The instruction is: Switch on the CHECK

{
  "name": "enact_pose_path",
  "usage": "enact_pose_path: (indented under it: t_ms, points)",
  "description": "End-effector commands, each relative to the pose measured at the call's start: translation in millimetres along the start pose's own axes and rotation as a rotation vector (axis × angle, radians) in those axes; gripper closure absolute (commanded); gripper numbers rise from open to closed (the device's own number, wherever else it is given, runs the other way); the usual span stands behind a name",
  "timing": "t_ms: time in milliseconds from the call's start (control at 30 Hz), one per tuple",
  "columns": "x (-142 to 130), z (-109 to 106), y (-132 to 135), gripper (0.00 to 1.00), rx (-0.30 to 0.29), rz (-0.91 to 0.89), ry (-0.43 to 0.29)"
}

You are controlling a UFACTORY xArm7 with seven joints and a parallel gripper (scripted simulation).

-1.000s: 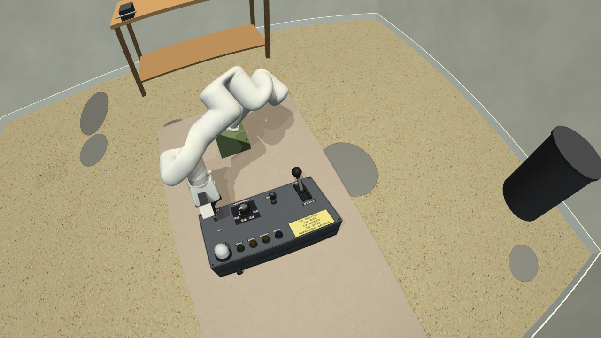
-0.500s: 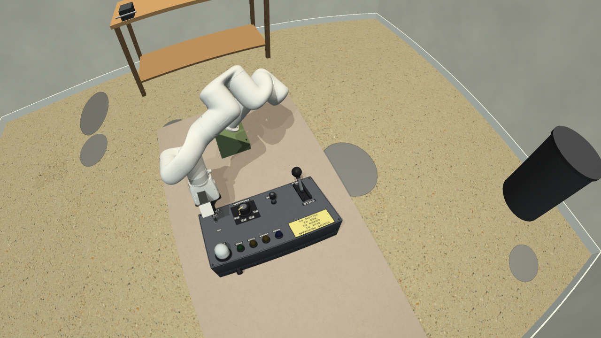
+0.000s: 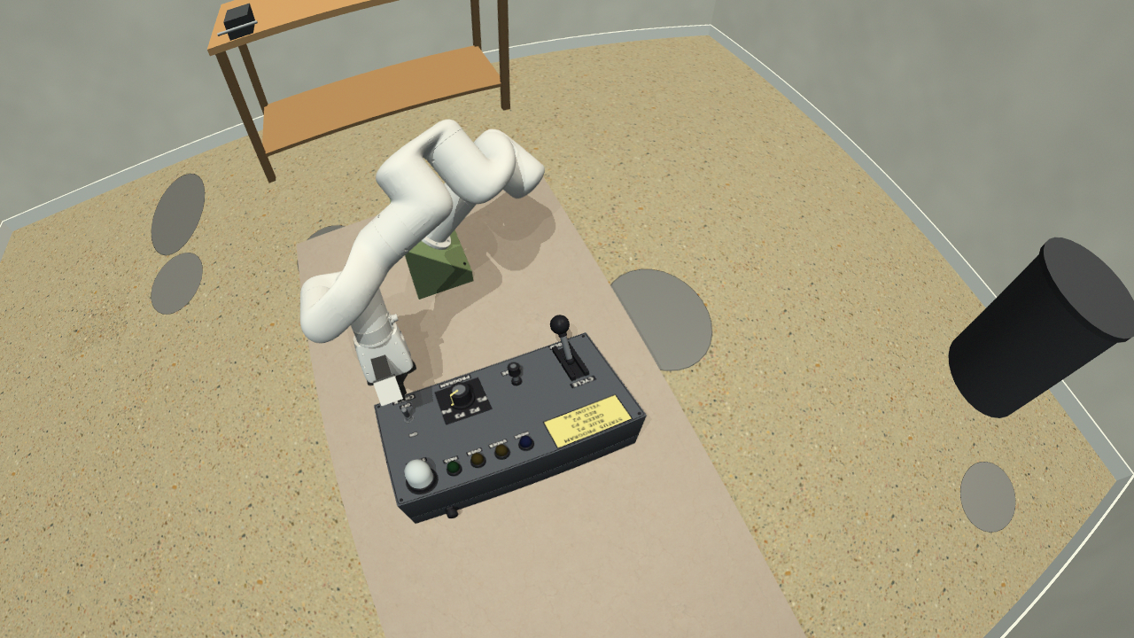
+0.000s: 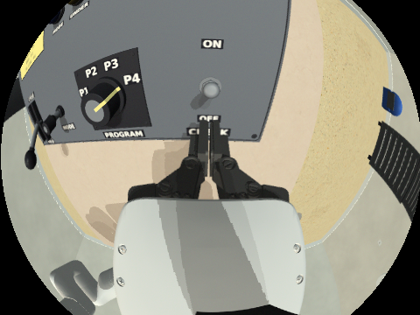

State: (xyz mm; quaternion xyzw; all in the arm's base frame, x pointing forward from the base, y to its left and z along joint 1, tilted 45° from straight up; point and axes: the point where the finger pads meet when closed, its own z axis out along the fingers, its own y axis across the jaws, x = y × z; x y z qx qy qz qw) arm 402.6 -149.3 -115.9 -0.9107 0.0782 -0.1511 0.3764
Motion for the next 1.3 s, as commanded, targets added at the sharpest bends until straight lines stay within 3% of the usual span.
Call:
enact_pose_path:
  t_ms: [0,67,500,800,833,1267]
  points:
    - [1,-22,1,1.0,-0.004,-0.001,0.003]
    - [1,-22,1,1.0,-0.004,-0.001,0.003]
    - [1,-103,1,1.0,-0.004,-0.001,0.003]
    - [1,-112,1,1.0,-0.004,-0.001,0.003]
    - [1,-112,1,0.0,-0.004,-0.001,0.003]
    - [1,-112,1,0.0,-0.004,-0.001,0.003]
